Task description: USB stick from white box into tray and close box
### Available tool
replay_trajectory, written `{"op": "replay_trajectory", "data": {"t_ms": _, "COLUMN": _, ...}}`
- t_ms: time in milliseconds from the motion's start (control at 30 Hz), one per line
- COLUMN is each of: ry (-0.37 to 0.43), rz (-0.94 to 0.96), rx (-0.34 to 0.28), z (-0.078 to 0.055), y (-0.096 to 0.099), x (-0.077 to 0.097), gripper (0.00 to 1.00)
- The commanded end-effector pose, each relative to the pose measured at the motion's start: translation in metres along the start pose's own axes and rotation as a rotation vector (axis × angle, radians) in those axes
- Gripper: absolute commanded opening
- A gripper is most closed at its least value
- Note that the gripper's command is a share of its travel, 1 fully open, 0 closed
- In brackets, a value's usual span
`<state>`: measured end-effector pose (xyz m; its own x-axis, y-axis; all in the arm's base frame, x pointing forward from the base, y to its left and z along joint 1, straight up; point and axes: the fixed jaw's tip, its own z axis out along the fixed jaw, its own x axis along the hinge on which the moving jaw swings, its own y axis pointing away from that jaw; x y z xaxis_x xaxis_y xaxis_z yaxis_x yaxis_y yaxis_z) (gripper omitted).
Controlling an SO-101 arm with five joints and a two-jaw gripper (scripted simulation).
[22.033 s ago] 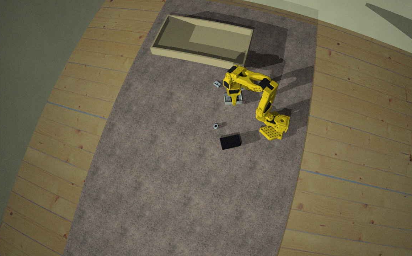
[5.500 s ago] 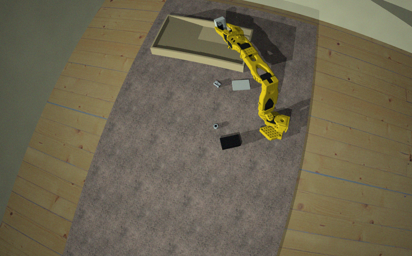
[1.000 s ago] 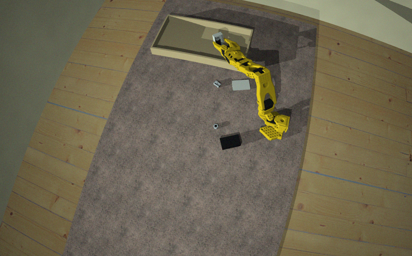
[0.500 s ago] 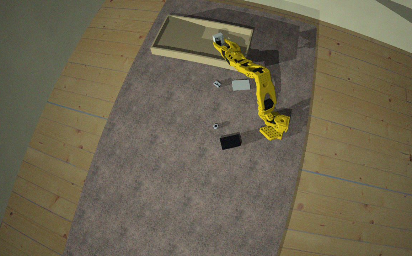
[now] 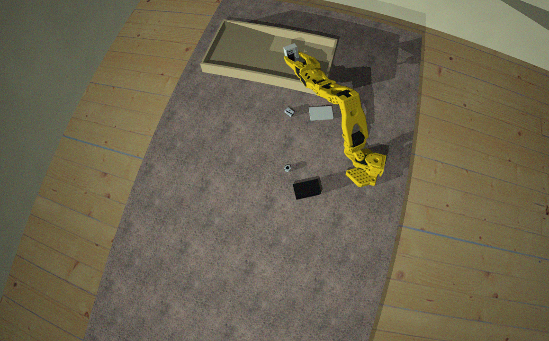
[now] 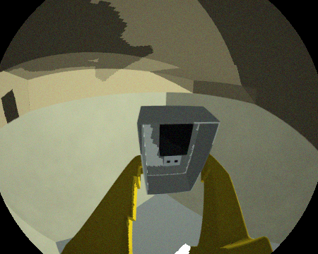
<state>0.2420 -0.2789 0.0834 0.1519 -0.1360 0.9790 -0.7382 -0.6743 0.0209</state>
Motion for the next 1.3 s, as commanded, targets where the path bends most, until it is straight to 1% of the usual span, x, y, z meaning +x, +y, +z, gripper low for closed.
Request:
{"op": "replay_trajectory", "data": {"t_ms": 0, "ry": 0.029, "rz": 0.012, "rx": 0.014, "z": -0.0007, "y": -0.0049, "x": 0.0069, "gripper": 0.21}}
{"op": "replay_trajectory", "data": {"t_ms": 933, "ry": 0.031, "rz": 0.013, "rx": 0.014, "z": -0.0006, "y": -0.0050, "x": 0.0069, "gripper": 0.21}}
{"op": "replay_trajectory", "data": {"t_ms": 1100, "ry": 0.051, "rz": 0.013, "rx": 0.014, "z": 0.0006, "y": -0.0050, "x": 0.0084, "gripper": 0.21}}
{"op": "replay_trajectory", "data": {"t_ms": 1267, "ry": 0.095, "rz": 0.015, "rx": 0.013, "z": 0.0030, "y": -0.0050, "x": 0.0115, "gripper": 0.21}}
